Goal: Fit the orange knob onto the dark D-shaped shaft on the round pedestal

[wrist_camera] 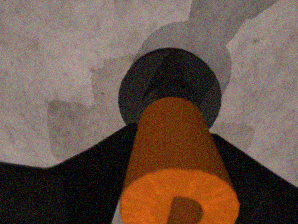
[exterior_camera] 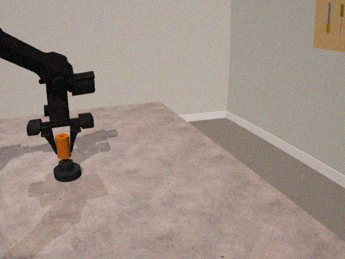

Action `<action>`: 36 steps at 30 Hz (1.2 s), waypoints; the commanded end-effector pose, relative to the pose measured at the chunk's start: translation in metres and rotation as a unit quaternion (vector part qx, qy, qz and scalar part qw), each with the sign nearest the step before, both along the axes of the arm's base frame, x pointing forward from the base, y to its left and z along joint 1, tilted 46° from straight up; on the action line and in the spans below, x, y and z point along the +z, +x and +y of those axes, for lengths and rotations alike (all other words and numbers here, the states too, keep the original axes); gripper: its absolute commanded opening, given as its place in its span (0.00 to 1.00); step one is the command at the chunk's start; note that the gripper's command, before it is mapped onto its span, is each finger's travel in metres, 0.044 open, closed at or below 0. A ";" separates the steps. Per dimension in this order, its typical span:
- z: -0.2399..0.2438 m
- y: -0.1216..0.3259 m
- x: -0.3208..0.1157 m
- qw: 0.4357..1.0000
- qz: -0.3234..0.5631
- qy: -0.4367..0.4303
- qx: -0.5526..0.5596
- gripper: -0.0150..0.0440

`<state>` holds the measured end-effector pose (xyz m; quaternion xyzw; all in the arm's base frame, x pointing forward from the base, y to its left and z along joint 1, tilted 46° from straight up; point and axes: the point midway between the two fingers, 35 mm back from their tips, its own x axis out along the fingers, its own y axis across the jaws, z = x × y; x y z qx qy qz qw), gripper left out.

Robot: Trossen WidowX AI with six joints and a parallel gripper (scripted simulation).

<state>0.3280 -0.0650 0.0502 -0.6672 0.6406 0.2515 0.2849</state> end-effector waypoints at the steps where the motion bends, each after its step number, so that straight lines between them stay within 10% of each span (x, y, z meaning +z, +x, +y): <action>1: -0.001 0.001 0.000 1.000 0.000 -0.001 0.001 0.25; 36: 0.001 0.001 0.003 0.994 0.074 -0.007 0.074 0.25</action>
